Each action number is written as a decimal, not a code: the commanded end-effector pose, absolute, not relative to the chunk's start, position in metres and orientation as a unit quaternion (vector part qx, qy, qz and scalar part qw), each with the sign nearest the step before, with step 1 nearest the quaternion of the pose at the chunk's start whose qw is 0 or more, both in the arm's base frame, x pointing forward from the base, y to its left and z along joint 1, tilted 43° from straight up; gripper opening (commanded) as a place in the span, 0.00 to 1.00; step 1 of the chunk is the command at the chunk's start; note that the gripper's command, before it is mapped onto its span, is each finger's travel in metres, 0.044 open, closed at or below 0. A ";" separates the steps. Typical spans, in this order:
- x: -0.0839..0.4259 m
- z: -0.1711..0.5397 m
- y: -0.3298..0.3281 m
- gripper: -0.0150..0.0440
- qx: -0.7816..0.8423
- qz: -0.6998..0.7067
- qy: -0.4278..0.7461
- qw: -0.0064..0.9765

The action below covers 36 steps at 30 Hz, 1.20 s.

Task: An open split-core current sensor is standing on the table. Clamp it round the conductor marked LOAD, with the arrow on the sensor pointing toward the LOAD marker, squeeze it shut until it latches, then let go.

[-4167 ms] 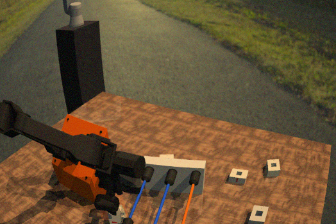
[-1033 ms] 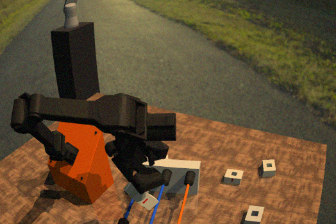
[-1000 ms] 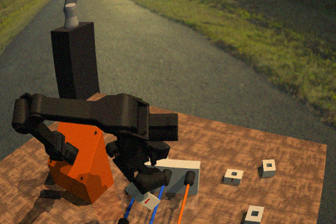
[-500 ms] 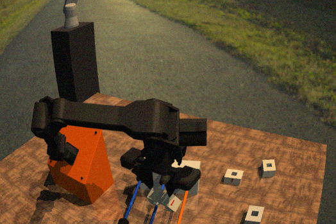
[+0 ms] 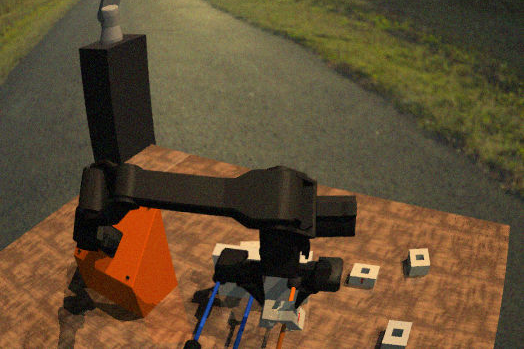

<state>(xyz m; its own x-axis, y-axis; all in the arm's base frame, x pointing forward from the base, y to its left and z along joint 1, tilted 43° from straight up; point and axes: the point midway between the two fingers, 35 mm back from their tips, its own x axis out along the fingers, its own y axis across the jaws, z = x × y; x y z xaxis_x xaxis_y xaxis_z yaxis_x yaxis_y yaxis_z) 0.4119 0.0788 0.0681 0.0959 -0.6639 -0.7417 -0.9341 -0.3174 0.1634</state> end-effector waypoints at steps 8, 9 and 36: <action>0.419 0.061 0.073 0.25 -0.724 0.380 0.548 0.174; 0.419 0.060 0.071 0.25 -0.724 0.380 0.548 0.174; 0.422 0.034 0.047 0.25 -0.722 0.380 0.550 0.176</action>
